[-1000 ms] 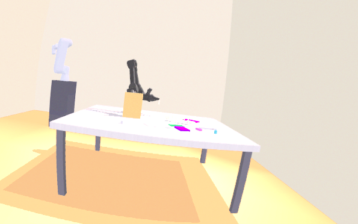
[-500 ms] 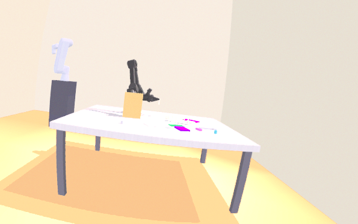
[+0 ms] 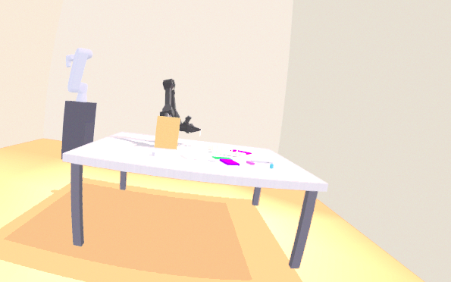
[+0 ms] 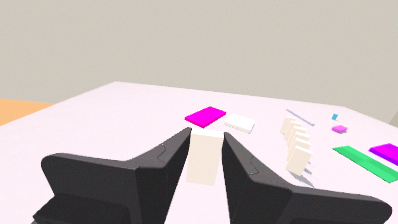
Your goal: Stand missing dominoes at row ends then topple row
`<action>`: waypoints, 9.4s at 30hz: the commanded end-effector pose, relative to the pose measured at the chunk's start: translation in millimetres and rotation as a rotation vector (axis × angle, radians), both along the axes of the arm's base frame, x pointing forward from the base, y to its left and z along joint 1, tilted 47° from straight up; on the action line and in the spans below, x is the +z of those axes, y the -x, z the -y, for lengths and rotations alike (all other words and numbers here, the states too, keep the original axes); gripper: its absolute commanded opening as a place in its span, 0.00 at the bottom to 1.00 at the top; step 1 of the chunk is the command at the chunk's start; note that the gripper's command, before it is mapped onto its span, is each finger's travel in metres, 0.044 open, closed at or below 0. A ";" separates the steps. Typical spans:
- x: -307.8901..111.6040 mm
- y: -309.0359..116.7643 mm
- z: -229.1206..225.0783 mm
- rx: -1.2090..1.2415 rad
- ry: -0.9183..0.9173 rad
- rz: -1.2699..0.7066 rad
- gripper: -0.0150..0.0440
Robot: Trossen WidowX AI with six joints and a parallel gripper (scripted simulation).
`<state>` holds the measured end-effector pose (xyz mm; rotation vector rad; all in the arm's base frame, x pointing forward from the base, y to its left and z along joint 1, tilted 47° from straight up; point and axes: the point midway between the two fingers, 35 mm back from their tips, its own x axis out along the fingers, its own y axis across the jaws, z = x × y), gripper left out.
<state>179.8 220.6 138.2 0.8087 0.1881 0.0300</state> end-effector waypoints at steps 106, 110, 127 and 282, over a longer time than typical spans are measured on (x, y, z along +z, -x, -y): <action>-0.4 -34.2 8.3 1.130 -0.066 -1.062 1.00; -22.0 -30.6 -14.6 1.129 -0.064 -1.062 1.00; -48.6 -21.6 -44.2 1.132 -0.070 -1.061 1.00; -111.0 -128.1 -1.3 0.884 -0.293 -1.277 1.00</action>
